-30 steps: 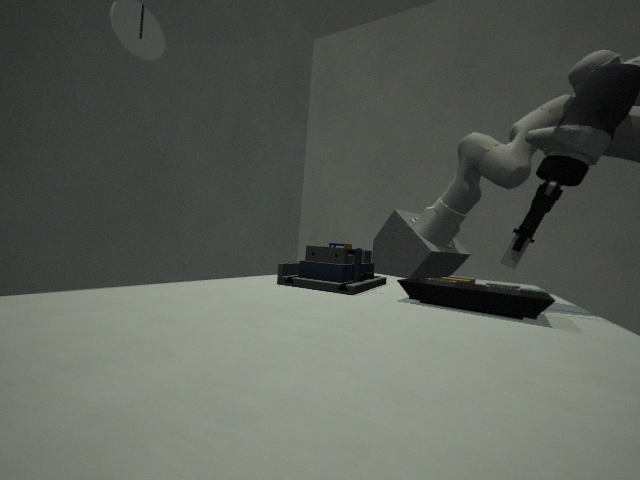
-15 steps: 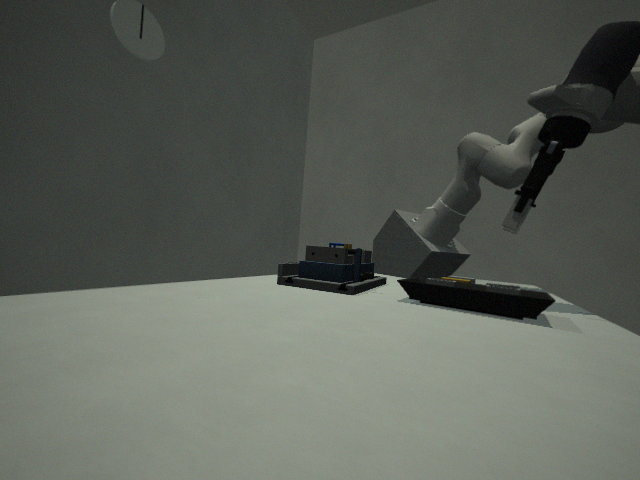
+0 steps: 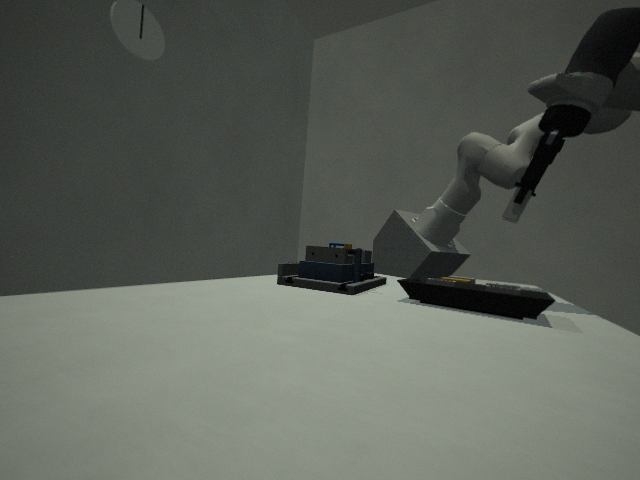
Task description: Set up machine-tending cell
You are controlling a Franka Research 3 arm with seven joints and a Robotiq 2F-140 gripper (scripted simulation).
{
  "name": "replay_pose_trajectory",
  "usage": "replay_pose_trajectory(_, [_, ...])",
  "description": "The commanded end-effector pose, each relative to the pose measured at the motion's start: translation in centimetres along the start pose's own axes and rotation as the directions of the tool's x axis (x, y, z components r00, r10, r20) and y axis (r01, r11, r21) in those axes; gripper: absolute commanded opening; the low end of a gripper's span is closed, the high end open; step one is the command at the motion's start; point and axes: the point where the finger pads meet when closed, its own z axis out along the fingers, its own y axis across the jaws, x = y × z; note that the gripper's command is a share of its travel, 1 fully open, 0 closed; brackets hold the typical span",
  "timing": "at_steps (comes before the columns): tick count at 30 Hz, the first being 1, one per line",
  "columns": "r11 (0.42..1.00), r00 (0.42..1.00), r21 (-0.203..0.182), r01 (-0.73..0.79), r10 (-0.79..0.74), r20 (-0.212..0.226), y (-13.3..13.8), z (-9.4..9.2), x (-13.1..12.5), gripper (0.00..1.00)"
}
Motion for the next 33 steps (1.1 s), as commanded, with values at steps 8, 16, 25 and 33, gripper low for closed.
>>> replay_pose_trajectory(8, [1.0, 1.0, -0.005, 0.008, -0.008, 0.0, 0.18, -0.11, -0.01, 0.0])
replay_pose_trajectory(16, [1.0, 1.0, -0.005, 0.008, -0.008, 0.0, 0.18, -0.11, -0.01, 0.0])
replay_pose_trajectory(25, [1.0, 1.0, -0.005, 0.008, -0.008, 0.0, 0.18, -0.11, -0.01, 0.0])
replay_pose_trajectory(33, [1.0, 1.0, -0.01, 0.012, -0.011, 0.029, 0.23, -0.06, 0.12, 0.0])
